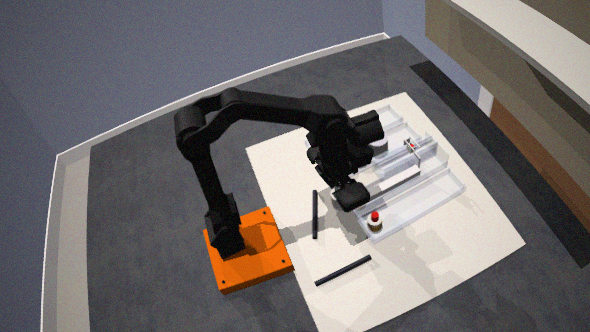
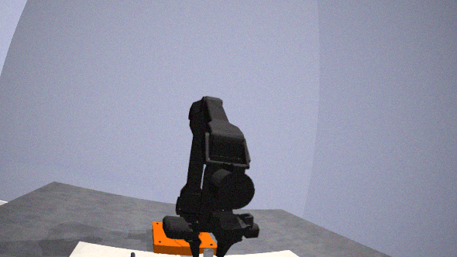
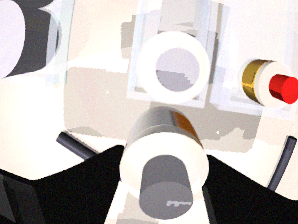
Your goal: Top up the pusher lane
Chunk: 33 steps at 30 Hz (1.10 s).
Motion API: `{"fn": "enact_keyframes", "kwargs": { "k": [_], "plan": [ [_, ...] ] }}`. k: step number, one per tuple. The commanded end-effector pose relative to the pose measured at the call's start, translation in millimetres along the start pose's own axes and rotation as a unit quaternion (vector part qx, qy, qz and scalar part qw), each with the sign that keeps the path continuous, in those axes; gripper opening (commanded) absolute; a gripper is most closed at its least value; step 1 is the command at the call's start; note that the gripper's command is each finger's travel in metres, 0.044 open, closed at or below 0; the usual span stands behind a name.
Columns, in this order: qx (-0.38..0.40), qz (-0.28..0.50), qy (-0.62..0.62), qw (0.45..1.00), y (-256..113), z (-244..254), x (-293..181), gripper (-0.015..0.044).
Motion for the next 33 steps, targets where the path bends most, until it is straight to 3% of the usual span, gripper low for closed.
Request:
{"fn": "enact_keyframes", "kwargs": {
  "k": [1,33],
  "plan": [
    [-0.001,0.005,0.001,1.000,10,0,-1,0.0000],
    [-0.001,0.004,0.001,1.000,10,-1,11,0.0000]
  ]
}}
Point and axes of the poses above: the point midway between the two fingers, 35 mm back from their tips, its own y axis out along the fingers, its own z axis across the jaws, x = y × z, the point moved 5 cm from there along -y, back along the fingers, and after that the axes turned 6 degrees about -y, right-handed, at the moved point
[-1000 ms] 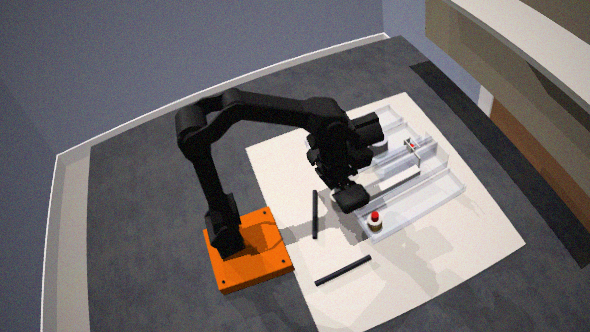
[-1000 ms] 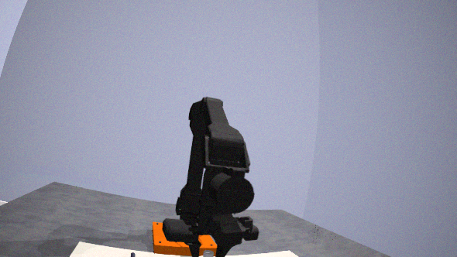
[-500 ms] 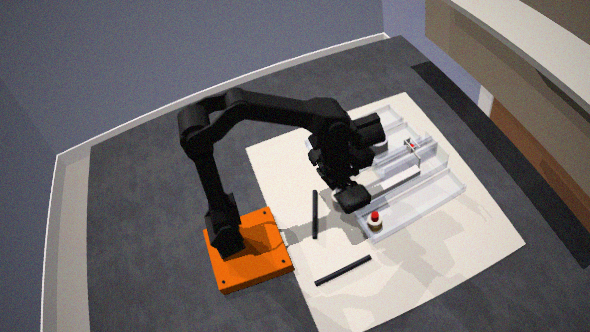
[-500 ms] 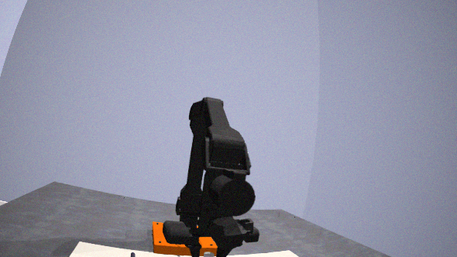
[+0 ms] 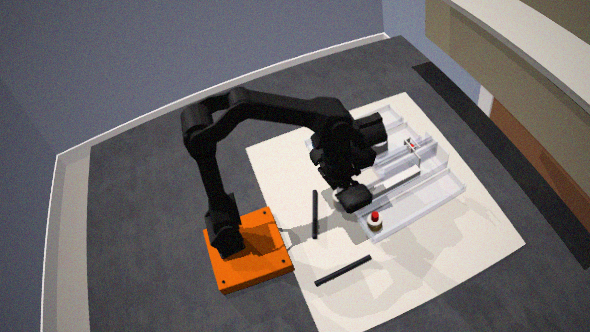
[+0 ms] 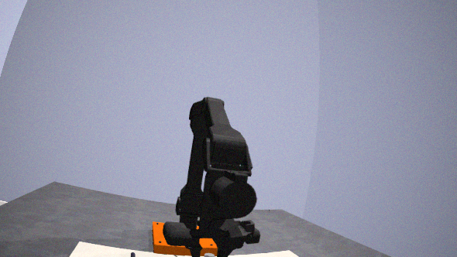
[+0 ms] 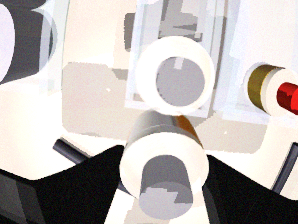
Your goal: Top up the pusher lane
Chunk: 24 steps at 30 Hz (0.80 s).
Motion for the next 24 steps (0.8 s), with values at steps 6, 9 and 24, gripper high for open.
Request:
{"fn": "enact_keyframes", "kwargs": {
  "k": [6,9,24],
  "plan": [
    [-0.002,-0.005,0.001,1.000,0.0,-1.4,7.7,0.0000],
    [-0.002,-0.005,0.001,1.000,0.0,-1.5,8.9,0.0000],
    [-0.002,-0.005,0.001,1.000,0.2,-2.3,15.4,0.0000]
  ]
}}
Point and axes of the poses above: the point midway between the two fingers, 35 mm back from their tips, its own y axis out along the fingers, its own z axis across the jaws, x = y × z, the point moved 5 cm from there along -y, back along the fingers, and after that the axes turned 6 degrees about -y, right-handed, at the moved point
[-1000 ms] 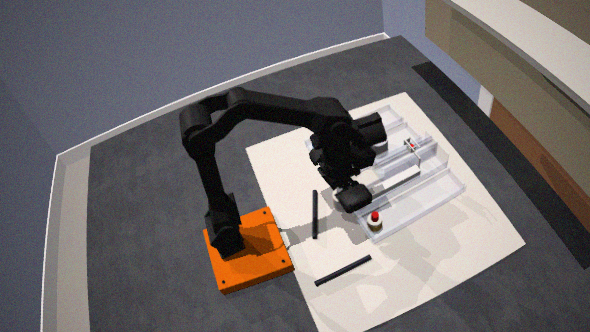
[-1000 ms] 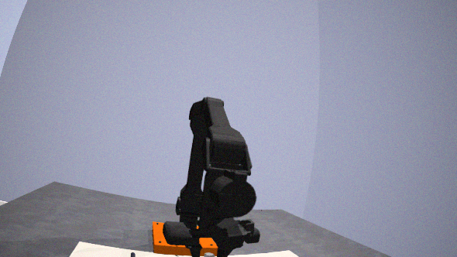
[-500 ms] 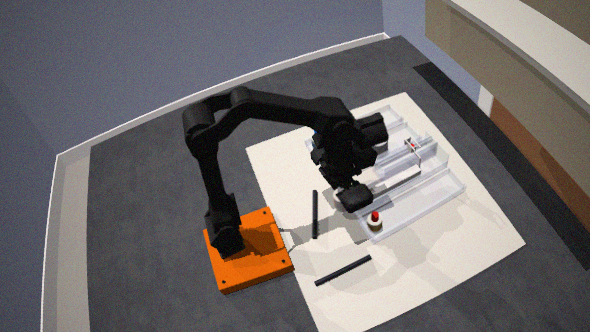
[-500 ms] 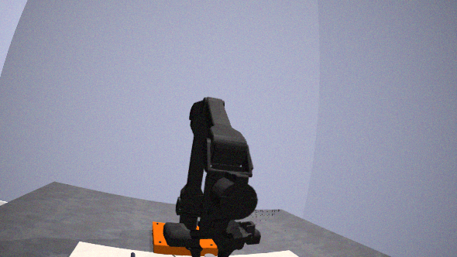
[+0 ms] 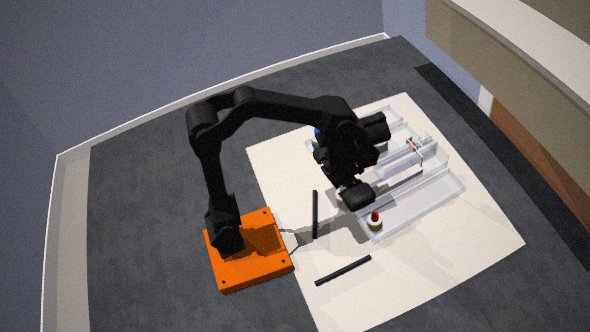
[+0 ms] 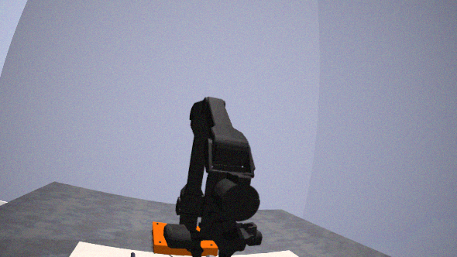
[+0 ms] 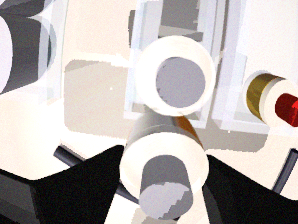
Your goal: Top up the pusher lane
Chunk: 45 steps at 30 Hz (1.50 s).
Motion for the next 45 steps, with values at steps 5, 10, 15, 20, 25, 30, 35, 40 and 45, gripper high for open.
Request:
{"fn": "enact_keyframes", "kwargs": {
  "k": [5,10,15,20,25,30,35,40,45],
  "plan": [
    [-0.003,-0.009,0.001,1.000,-1,-2,9,0.0000],
    [-0.003,-0.009,0.001,1.000,-1,-2,11,0.0000],
    [-0.003,-0.009,0.001,1.000,-1,-2,14,0.0000],
    [-0.003,-0.009,0.001,1.000,-1,-2,16,0.0000],
    [-0.003,-0.010,0.001,1.000,-1,-2,18,0.0000],
    [-0.003,-0.010,0.001,1.000,-1,-3,20,0.0000],
    [-0.003,-0.010,0.001,1.000,-1,-3,22,0.0000],
    [-0.003,-0.010,0.001,1.000,-1,-3,24,0.0000],
    [-0.003,-0.010,0.001,1.000,-1,-3,27,0.0000]
  ]
}}
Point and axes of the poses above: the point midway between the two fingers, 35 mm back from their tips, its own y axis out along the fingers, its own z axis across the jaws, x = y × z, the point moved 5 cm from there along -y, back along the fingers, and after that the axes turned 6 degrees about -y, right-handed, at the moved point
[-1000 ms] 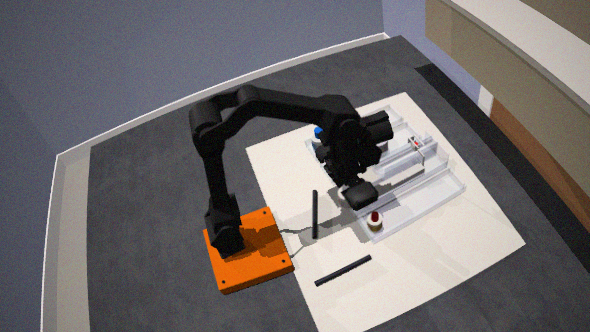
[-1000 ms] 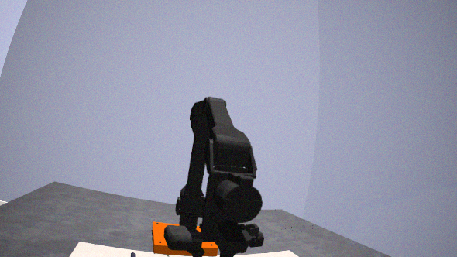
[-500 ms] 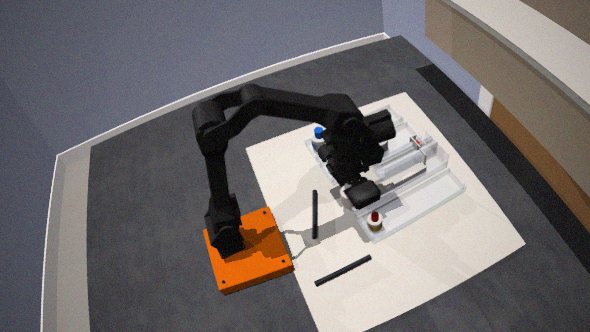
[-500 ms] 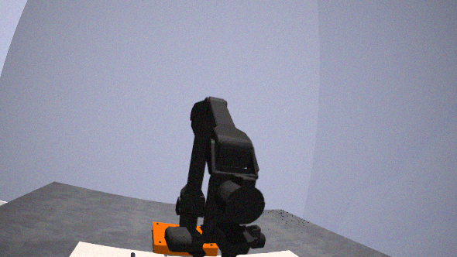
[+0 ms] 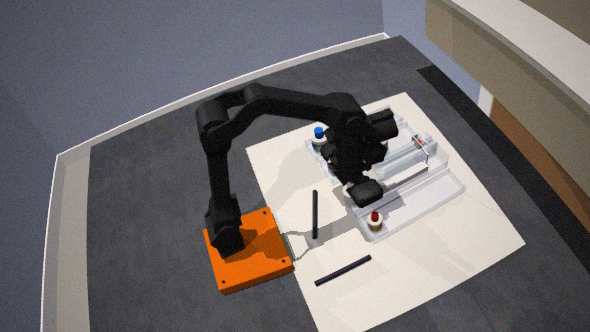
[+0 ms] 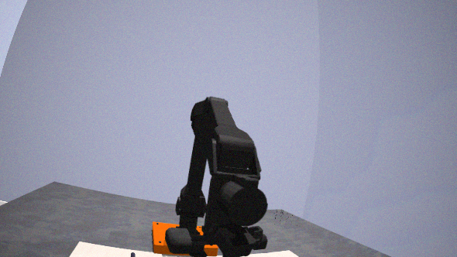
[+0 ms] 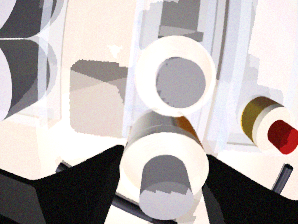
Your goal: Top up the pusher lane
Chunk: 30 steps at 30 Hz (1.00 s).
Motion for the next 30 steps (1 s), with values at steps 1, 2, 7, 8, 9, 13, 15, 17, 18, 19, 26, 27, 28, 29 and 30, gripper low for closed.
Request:
{"fn": "enact_keyframes", "kwargs": {
  "k": [1,2,7,8,9,13,15,17,18,19,26,27,28,29,30],
  "plan": [
    [-0.003,-0.010,0.001,1.000,-1,-1,8,0.0000],
    [-0.003,-0.010,0.001,1.000,-1,-1,8,0.0000],
    [-0.003,-0.010,0.001,1.000,-1,-2,11,0.0000],
    [-0.003,-0.010,0.001,1.000,-1,-2,11,0.0000],
    [-0.003,-0.010,0.001,1.000,-1,-2,11,0.0000],
    [-0.003,-0.010,0.001,1.000,-1,-2,13,0.0000],
    [-0.003,-0.010,0.001,1.000,-1,-2,14,0.0000],
    [-0.003,-0.010,0.001,1.000,-2,-2,15,0.0000],
    [-0.003,-0.010,0.001,1.000,-2,-2,15,0.0000],
    [-0.003,-0.010,0.001,1.000,-2,-2,16,0.0000],
    [-0.003,-0.010,0.001,1.000,-2,-2,19,0.0000],
    [-0.003,-0.010,0.001,1.000,-2,-2,19,0.0000],
    [-0.003,-0.010,0.001,1.000,-3,-2,19,0.0000],
    [-0.003,-0.010,0.001,1.000,-3,-2,20,0.0000],
    [-0.003,-0.010,0.001,1.000,-3,-2,20,0.0000]
  ]
}}
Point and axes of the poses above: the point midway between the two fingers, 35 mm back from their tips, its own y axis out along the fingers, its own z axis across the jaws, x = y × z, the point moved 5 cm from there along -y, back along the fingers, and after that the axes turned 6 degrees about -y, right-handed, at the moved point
